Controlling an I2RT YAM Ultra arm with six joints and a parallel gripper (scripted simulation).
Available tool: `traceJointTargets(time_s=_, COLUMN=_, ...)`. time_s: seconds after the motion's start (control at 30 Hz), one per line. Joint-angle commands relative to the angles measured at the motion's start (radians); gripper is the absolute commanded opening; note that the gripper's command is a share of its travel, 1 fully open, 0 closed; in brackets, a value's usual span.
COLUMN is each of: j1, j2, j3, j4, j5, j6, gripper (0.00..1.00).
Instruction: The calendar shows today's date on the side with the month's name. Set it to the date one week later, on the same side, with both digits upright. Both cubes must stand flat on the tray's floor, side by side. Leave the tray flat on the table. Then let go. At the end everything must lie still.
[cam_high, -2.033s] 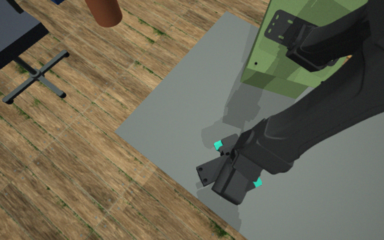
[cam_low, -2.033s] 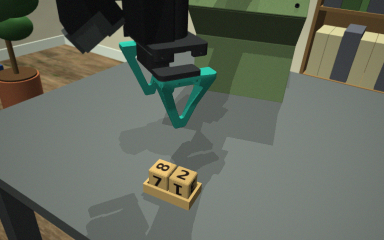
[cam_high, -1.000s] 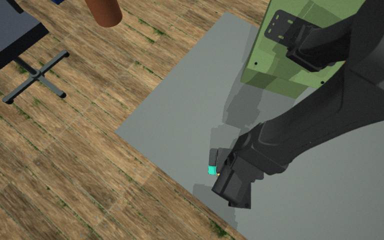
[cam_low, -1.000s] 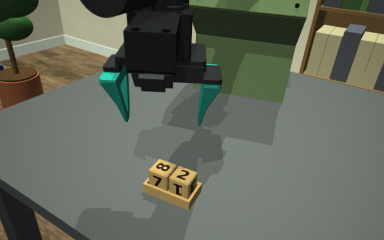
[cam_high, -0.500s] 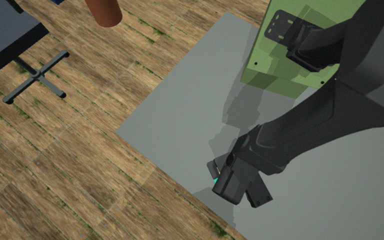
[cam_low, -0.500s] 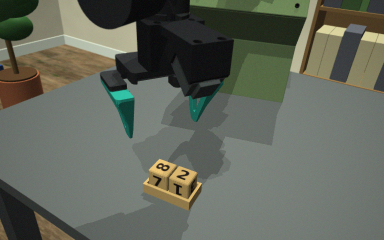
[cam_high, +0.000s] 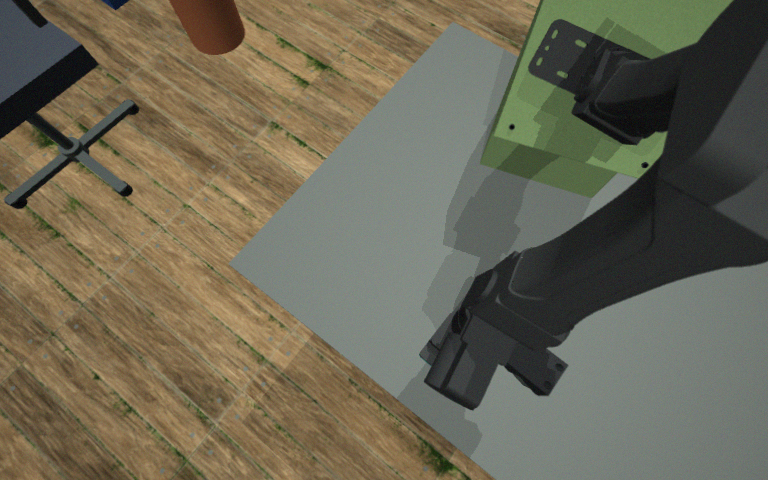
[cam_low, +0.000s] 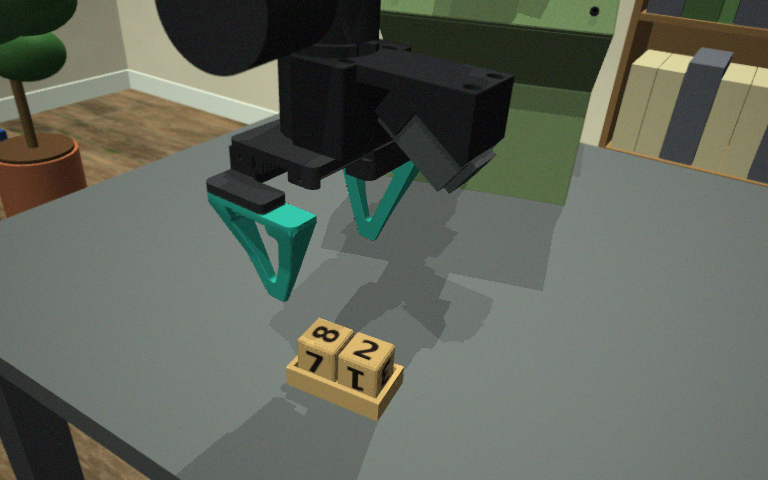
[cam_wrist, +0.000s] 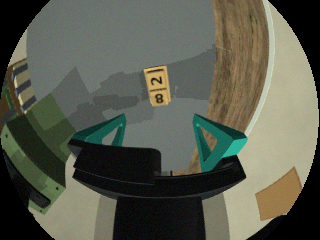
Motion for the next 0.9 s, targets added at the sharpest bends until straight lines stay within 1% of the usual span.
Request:
traceJointTargets(time_s=0.0, j1=0.000, j2=0.000, j3=0.001, j4=0.008, j5=-0.001, j6=-0.121, gripper=1.00)
traceJointTargets(time_s=0.13, j1=0.001, j2=0.002, j3=0.001, j4=0.010, j5=0.000, j6=-0.151, gripper=1.00)
traceJointTargets(time_s=0.3, j1=0.001, j2=0.002, j3=0.001, j4=0.010, j5=0.000, j6=-0.154, gripper=1.00)
traceJointTargets(time_s=0.33, j1=0.001, j2=0.002, j3=0.001, j4=0.010, j5=0.000, j6=-0.154, gripper=0.47)
traceJointTargets(time_s=0.87, j1=0.001, j2=0.002, j3=0.001, j4=0.010, j5=0.000, j6=-0.154, gripper=0.47)
